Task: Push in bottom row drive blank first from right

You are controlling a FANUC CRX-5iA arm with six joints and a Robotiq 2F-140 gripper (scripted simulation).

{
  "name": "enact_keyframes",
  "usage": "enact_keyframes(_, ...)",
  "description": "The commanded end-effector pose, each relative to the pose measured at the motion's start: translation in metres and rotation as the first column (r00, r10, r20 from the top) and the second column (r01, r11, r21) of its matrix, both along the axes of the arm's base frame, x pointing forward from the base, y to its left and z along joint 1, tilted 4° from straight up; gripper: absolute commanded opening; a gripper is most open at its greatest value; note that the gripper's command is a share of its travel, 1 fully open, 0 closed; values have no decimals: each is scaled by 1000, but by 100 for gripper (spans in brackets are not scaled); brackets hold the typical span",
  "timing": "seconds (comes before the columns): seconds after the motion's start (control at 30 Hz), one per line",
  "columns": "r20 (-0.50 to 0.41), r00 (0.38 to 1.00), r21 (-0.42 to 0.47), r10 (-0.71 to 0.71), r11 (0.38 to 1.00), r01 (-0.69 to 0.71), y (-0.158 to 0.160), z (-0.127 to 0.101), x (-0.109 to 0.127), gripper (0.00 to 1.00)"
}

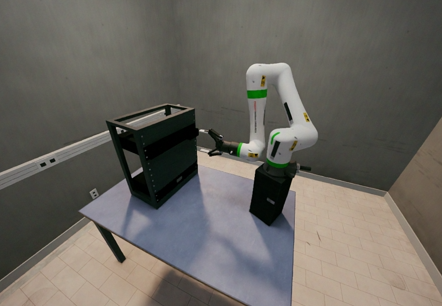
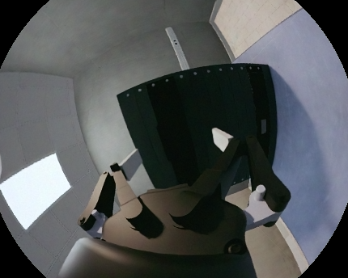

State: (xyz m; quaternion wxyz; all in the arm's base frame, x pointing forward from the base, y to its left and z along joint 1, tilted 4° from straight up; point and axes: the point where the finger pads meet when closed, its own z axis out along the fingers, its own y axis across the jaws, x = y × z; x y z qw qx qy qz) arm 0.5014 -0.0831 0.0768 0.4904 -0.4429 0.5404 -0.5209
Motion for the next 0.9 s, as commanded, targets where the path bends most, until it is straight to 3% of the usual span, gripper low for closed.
enact_keyframes(0.0, 1, 1000, 0, -11, 1000, 11, -3, 1, -1, 100)
enact_keyframes(0.87, -1, 997, 3, -74, 997, 74, -24, 4, -7, 100)
